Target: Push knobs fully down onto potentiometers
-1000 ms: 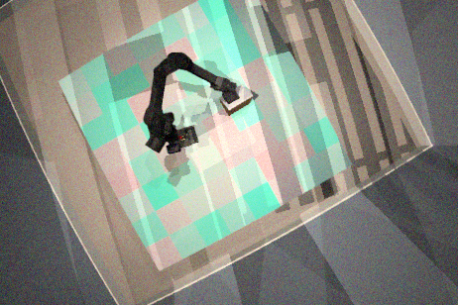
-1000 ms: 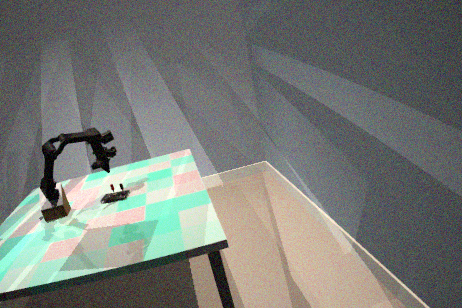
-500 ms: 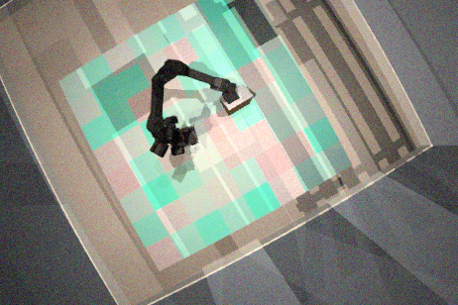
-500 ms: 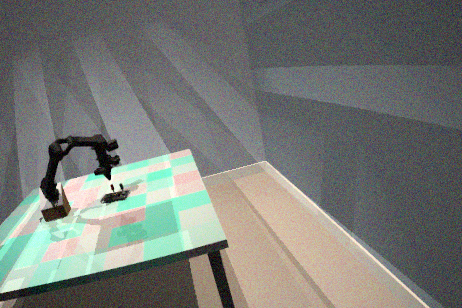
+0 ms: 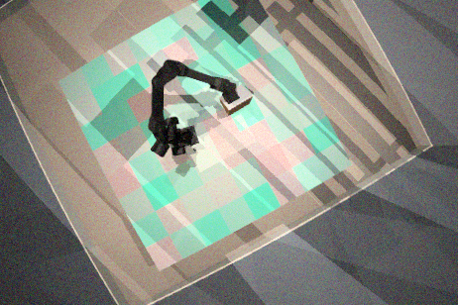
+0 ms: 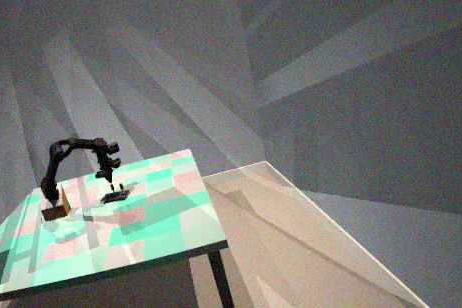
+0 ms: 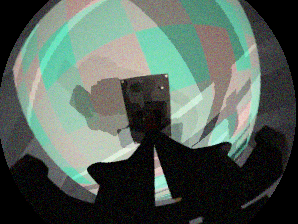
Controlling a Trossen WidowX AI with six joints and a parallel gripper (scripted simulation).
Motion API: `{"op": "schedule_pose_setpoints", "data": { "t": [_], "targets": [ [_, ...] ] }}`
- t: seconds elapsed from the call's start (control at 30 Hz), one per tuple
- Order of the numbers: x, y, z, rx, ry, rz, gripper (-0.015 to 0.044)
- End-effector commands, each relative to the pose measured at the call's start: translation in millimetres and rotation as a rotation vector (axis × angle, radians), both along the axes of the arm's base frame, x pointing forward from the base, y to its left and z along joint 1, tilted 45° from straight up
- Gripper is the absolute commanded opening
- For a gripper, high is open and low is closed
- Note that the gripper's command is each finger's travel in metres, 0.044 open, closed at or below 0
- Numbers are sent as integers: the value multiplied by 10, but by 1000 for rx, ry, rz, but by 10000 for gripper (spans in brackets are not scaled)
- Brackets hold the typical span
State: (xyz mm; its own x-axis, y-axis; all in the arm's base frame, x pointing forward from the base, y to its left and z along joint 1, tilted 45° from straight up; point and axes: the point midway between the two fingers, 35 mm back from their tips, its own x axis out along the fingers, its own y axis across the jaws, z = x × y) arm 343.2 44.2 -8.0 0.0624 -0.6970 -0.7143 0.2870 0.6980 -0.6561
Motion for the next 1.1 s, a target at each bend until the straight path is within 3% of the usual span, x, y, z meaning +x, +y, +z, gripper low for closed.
{"op": "schedule_pose_setpoints", "data": {
  "t": [0.0,1.07],
  "targets": [
    [-15,-30,-31,-6,6,6,0],
    [-12,-68,-69,-6,6,6,0]
  ]
}}
